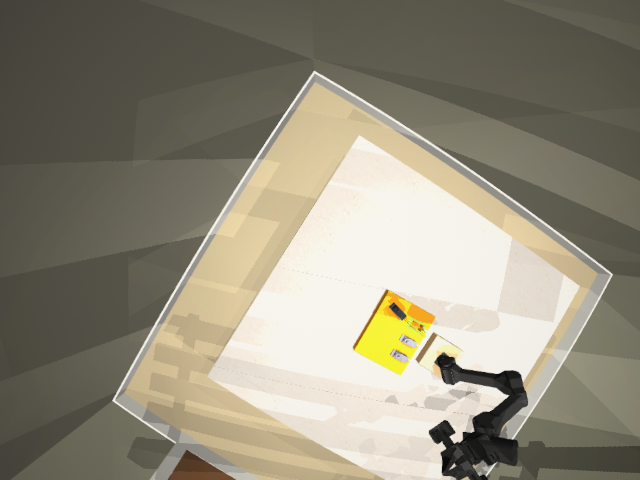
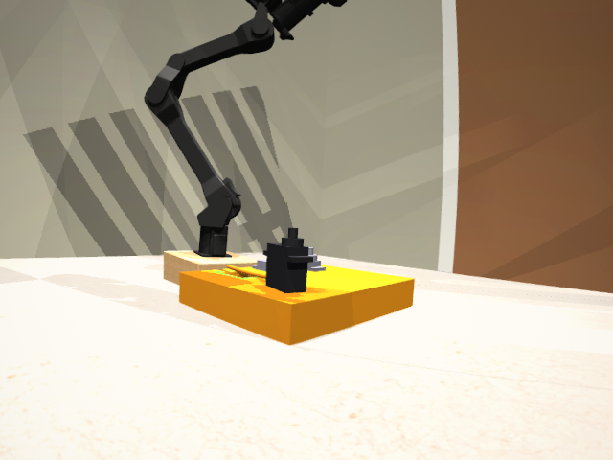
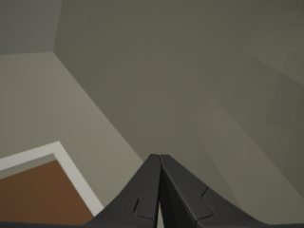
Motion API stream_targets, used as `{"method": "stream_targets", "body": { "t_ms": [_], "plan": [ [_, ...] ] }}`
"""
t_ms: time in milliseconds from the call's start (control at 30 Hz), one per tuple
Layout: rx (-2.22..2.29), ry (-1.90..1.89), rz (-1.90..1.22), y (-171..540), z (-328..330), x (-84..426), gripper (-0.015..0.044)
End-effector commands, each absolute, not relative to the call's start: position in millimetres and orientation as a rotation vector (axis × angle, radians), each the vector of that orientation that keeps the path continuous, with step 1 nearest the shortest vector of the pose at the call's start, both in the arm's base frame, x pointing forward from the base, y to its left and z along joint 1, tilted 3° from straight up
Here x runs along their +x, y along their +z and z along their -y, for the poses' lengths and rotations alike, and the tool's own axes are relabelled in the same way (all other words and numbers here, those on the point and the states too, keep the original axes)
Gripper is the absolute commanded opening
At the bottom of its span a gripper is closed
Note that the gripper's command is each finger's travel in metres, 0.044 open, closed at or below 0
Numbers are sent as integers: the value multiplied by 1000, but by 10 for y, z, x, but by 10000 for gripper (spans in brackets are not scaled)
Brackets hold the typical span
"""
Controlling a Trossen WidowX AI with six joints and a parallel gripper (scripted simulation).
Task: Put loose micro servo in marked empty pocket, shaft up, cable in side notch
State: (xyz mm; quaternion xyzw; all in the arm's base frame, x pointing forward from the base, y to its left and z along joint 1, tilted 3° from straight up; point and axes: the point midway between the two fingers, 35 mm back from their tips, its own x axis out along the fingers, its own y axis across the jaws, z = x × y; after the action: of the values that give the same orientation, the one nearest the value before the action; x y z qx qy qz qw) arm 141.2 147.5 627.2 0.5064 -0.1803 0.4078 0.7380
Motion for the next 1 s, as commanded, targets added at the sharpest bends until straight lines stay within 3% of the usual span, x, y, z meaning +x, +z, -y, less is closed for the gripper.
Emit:
{"method": "stream_targets", "body": {
  "t_ms": [0,967],
  "plan": [
    [1009,842,363,6100,-1620,1588,0],
    [399,421,17,4583,-1716,2955,0]
  ]
}}
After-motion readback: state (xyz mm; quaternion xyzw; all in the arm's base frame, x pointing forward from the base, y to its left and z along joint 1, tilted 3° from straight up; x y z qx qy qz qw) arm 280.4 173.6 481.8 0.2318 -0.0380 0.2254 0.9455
